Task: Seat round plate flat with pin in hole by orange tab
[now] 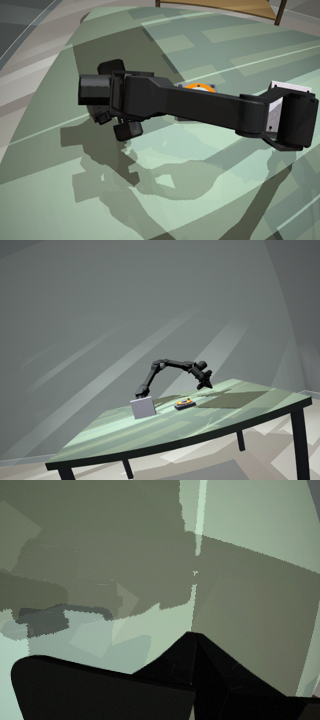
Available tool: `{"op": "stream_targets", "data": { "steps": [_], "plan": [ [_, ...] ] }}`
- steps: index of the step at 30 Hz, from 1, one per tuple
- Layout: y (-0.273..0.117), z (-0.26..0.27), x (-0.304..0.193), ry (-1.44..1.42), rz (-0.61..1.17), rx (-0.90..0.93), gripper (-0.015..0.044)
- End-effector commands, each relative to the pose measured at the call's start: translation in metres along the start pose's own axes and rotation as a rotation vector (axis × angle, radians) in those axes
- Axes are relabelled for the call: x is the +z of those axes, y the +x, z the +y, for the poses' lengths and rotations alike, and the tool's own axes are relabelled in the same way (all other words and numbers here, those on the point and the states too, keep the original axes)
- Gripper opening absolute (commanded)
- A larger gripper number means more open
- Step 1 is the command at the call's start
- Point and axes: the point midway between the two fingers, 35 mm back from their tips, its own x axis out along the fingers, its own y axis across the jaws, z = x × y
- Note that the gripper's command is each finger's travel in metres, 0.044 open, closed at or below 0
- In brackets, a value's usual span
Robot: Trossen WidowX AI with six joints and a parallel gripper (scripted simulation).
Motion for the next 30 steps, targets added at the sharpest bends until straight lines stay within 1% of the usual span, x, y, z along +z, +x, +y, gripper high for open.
{"op": "stream_targets", "data": {
  "steps": [1, 5, 7, 10, 17, 26, 30],
  "plan": [
    [-0.005, -0.017, -0.062, 0.102, 0.158, 0.139, 0.0000],
    [-0.029, -0.025, -0.137, 0.331, 0.307, 0.371, 0.0000],
    [-0.036, -0.024, -0.147, 0.377, 0.322, 0.414, 0.0000],
    [-0.059, -0.020, -0.173, 0.537, 0.347, 0.555, 0.0000],
    [-0.061, -0.017, -0.174, 0.550, 0.347, 0.566, 0.0000],
    [-0.027, 0.010, -0.180, 0.550, 0.347, 0.567, 0.0000],
    [-0.025, 0.012, -0.181, 0.550, 0.347, 0.568, 0.0000]
  ]
}}
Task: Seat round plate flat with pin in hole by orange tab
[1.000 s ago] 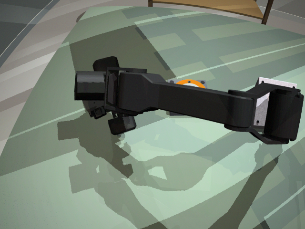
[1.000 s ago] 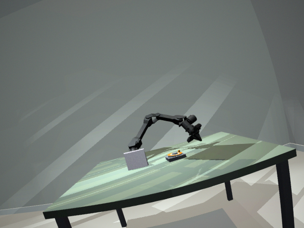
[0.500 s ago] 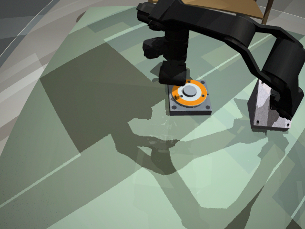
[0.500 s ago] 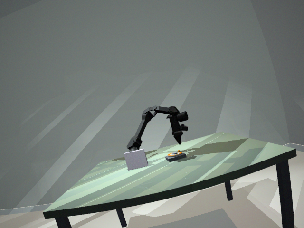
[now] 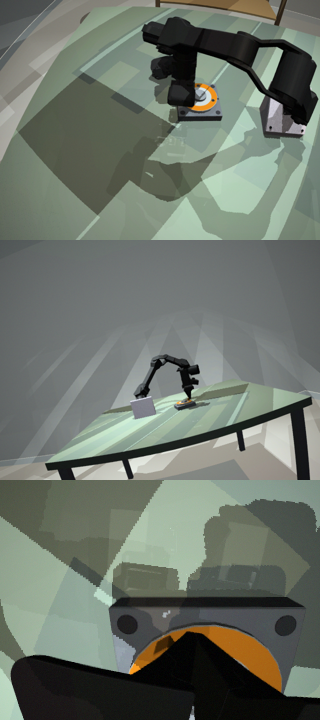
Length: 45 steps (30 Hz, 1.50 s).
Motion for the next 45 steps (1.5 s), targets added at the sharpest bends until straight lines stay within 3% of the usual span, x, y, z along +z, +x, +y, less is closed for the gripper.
{"op": "stream_targets", "data": {
  "steps": [1, 45],
  "plan": [
    [0.002, 0.000, 0.001, 0.007, -0.011, 0.003, 0.0000],
    [0.003, 0.031, -0.031, 0.009, -0.010, 0.004, 0.0000]
  ]
}}
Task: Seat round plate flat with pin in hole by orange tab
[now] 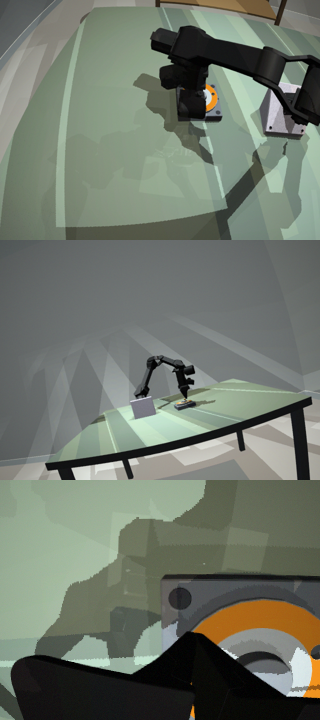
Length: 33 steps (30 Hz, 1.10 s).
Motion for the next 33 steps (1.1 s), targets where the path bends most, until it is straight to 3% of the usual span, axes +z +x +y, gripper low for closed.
{"op": "stream_targets", "data": {
  "steps": [1, 33],
  "plan": [
    [0.003, 0.001, -0.007, 0.015, 0.015, 0.004, 0.0000],
    [0.002, 0.004, -0.033, 0.016, 0.016, 0.004, 0.0000]
  ]
}}
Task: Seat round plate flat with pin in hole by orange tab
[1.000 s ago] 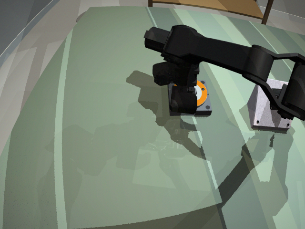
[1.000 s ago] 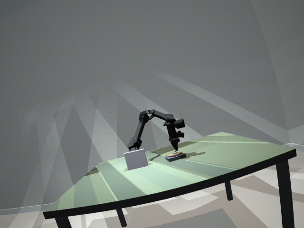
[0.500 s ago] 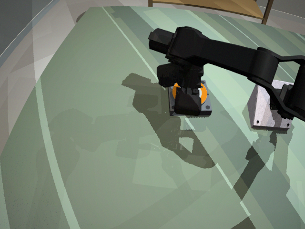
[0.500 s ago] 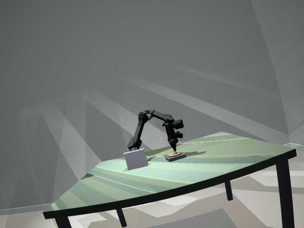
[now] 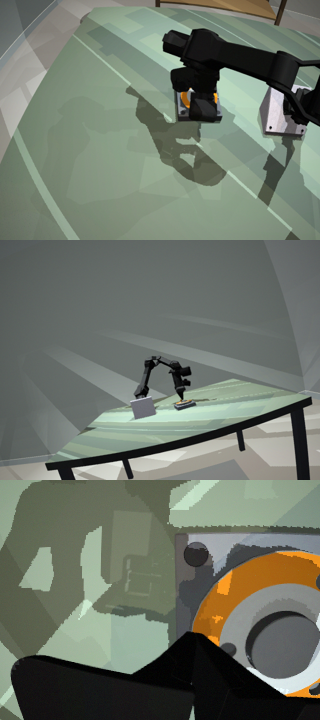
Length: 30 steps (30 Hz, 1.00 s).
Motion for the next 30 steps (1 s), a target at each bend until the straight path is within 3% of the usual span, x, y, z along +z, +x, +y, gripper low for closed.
{"op": "stream_targets", "data": {
  "steps": [1, 30],
  "plan": [
    [0.001, -0.002, -0.007, 0.001, 0.009, -0.003, 0.0000],
    [-0.002, -0.025, -0.042, 0.002, 0.010, -0.004, 0.0000]
  ]
}}
